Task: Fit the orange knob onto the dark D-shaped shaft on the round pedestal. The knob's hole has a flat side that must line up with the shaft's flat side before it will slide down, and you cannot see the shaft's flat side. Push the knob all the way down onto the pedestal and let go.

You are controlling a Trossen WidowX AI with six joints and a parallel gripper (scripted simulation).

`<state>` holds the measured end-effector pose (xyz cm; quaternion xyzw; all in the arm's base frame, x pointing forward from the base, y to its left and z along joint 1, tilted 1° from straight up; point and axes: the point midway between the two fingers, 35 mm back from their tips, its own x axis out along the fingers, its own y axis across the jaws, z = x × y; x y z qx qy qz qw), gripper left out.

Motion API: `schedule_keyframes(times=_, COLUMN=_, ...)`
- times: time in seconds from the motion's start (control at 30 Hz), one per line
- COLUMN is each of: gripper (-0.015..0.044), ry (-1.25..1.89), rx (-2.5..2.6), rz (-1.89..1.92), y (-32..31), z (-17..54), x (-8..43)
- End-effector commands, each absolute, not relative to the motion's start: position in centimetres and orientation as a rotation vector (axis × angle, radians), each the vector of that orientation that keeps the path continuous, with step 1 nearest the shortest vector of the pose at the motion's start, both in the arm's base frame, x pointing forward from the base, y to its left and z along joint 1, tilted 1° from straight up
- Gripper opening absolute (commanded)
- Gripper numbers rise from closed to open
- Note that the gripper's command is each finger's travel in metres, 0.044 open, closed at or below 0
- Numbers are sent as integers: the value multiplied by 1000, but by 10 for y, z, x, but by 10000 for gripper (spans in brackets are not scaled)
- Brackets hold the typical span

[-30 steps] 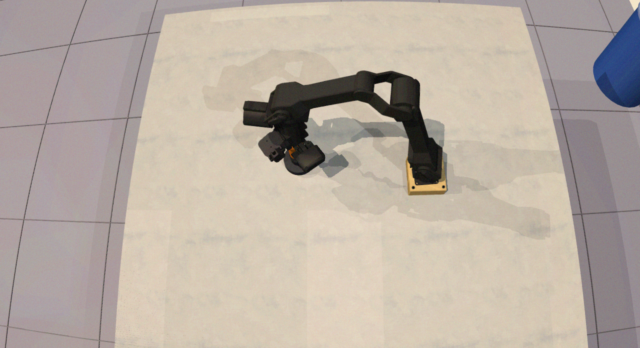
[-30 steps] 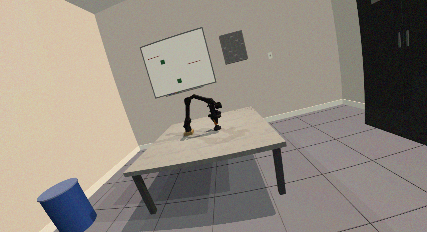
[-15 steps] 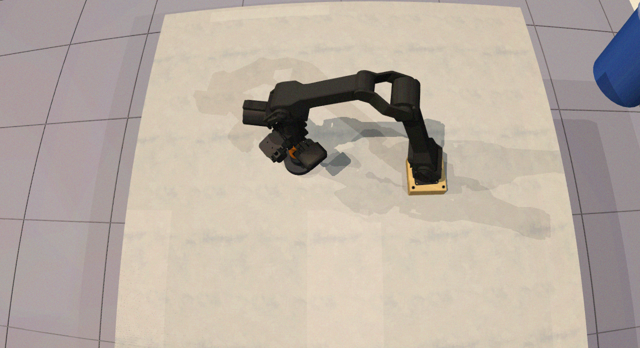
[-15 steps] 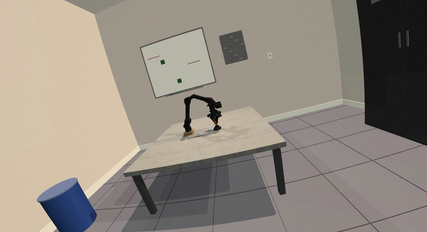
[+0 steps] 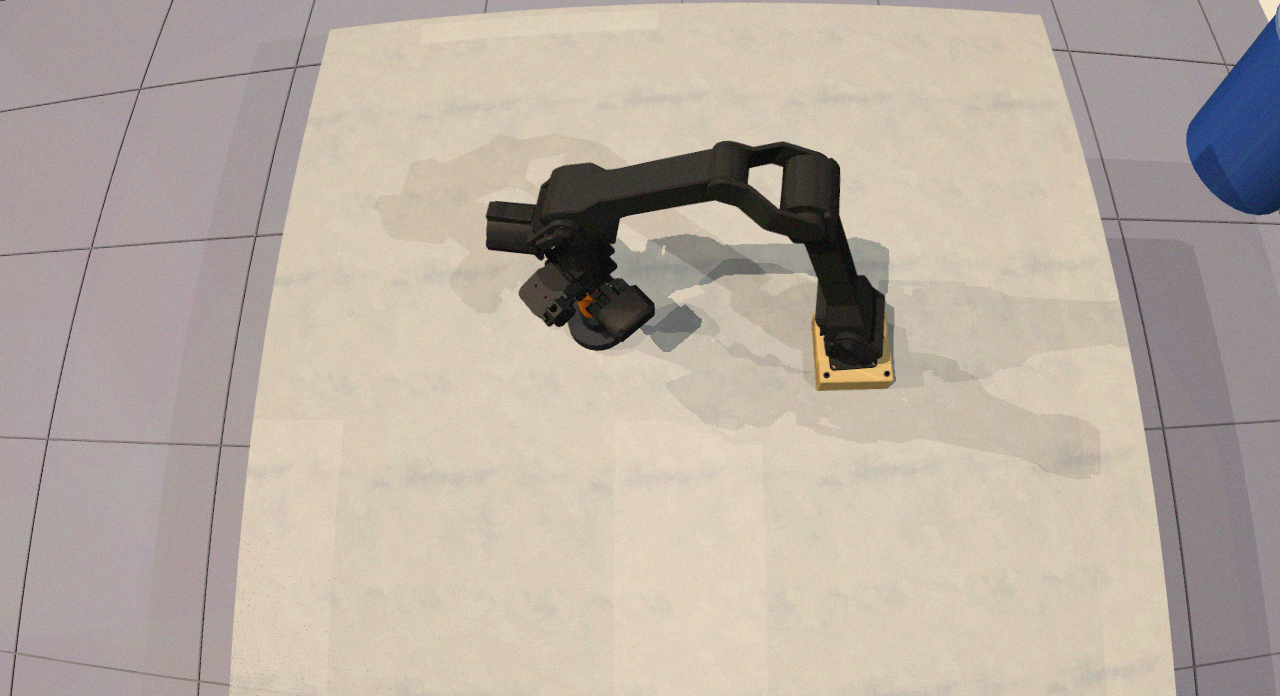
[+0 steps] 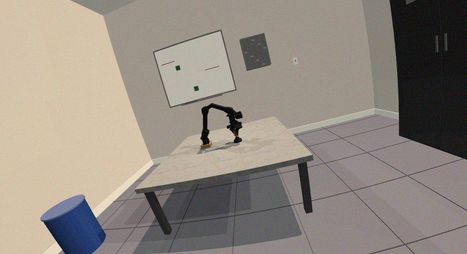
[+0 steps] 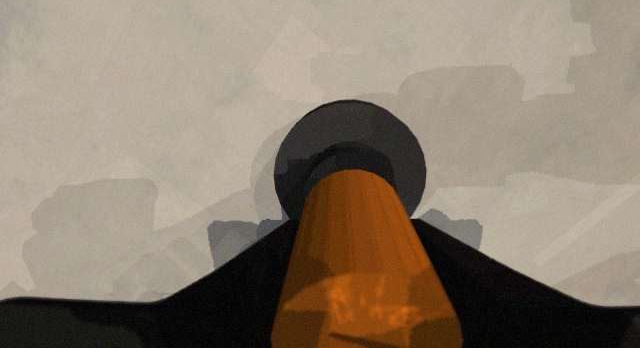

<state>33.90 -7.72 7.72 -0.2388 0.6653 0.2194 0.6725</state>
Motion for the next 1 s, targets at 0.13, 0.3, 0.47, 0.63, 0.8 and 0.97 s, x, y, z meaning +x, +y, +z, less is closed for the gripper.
schedule_keyframes(times=0.13, gripper=0, ry=1487, rx=-585, rz=535, y=-78, z=78, x=340)
schedule_keyframes(times=0.3, gripper=0, ry=1487, rx=-585, rz=535, y=-78, z=76, x=339)
schedule_keyframes(times=0.47, gripper=0, ry=1487, rx=-585, rz=535, y=-78, z=75, x=339)
schedule_keyframes(times=0.63, gripper=0, ry=1487, rx=-585, rz=535, y=-78, z=75, x=339)
schedule_keyframes(times=0.8, gripper=0, ry=1483, rx=-602, rz=552, y=-78, z=75, x=339)
schedule_keyframes(times=0.97, gripper=0, ry=1480, rx=-615, rz=565, y=-78, z=75, x=339)
